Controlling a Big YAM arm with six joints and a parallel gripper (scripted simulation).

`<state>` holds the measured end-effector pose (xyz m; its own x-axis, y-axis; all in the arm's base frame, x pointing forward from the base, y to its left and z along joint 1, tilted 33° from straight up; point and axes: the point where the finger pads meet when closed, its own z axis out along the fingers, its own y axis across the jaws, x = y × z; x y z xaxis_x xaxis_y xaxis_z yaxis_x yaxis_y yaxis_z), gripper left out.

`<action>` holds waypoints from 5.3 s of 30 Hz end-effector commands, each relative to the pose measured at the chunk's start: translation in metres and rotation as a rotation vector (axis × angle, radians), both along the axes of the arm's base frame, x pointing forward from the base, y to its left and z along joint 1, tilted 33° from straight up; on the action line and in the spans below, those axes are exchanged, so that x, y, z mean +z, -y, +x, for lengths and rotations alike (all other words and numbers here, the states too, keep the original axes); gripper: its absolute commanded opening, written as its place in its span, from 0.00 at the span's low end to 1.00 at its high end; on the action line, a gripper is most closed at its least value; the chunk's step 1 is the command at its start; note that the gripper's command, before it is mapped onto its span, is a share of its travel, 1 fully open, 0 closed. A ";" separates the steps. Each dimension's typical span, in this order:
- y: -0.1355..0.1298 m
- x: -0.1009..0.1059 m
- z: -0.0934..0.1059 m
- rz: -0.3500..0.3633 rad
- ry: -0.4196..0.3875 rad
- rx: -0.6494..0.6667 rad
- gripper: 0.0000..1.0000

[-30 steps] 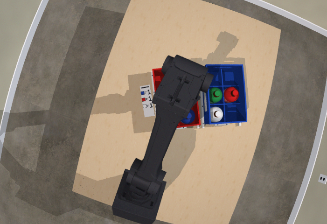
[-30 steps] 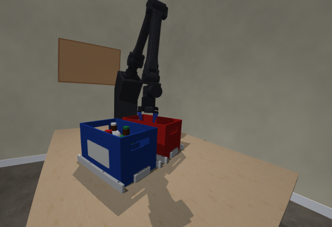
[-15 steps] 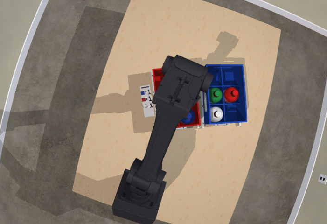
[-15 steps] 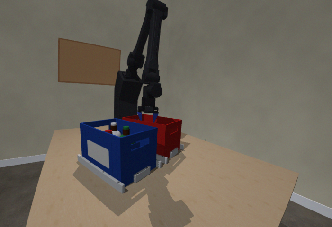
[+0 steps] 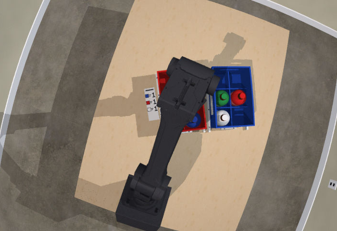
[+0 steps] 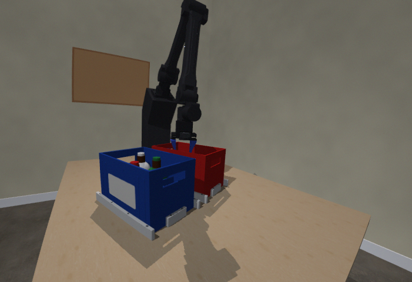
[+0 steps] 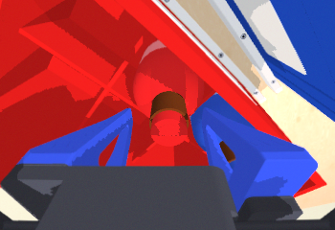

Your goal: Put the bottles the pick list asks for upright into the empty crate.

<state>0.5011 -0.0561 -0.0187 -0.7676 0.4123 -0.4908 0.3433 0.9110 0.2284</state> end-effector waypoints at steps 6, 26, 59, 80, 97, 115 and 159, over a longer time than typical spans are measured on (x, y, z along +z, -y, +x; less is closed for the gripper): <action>-0.001 -0.002 -0.001 0.002 0.011 -0.006 0.61; 0.005 0.024 -0.015 -0.003 0.011 -0.008 0.61; 0.000 0.066 -0.049 -0.001 -0.010 0.005 0.61; 0.001 0.076 -0.043 -0.003 0.018 -0.002 0.61; 0.039 0.081 -0.039 -0.008 0.023 -0.004 0.61; 0.119 0.065 -0.053 -0.003 0.003 -0.005 0.61; 0.172 0.046 -0.043 -0.008 0.021 -0.003 0.61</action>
